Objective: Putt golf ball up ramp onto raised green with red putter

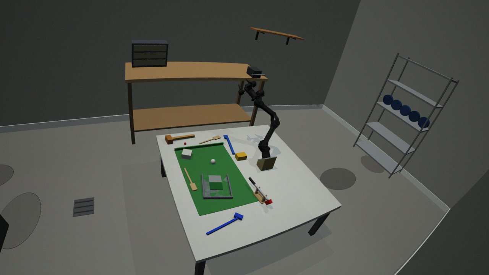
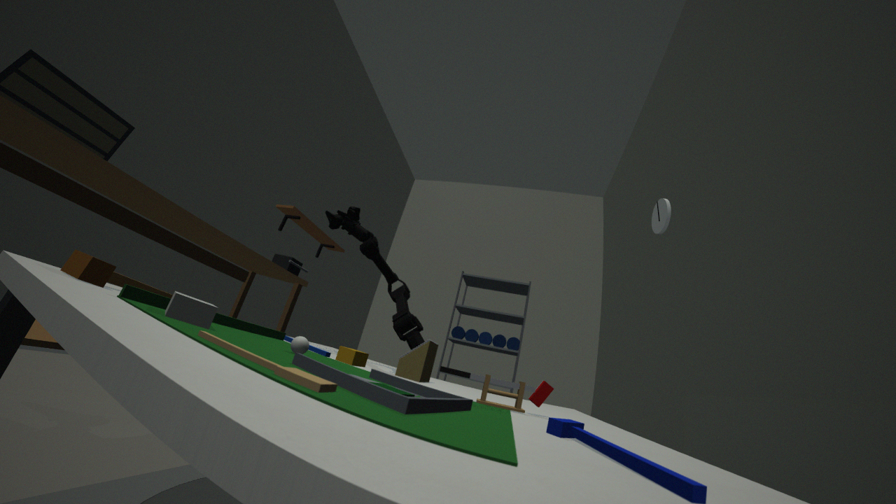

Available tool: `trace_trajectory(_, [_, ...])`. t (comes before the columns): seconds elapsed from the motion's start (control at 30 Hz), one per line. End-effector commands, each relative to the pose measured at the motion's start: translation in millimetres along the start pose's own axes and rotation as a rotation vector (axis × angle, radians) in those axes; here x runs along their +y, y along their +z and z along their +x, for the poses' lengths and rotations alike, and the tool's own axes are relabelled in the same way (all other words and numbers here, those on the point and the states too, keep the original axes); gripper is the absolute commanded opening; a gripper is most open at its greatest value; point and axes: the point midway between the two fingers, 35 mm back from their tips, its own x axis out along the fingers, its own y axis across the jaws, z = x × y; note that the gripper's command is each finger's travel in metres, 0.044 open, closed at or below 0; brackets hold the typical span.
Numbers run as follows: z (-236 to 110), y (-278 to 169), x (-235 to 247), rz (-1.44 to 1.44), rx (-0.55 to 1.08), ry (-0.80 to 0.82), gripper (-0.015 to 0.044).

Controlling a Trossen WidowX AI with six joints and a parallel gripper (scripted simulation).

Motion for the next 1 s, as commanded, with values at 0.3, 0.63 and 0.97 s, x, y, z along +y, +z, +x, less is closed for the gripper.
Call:
trace_trajectory(0.3, [-16,100,183,0.080,-0.219,0.433,0.0440])
trace_trajectory(0.63, [-97,178,320,0.098,-0.368,0.851,0.0440])
trace_trajectory(0.97, [-230,234,413,0.035,-0.515,1.243,0.0440])
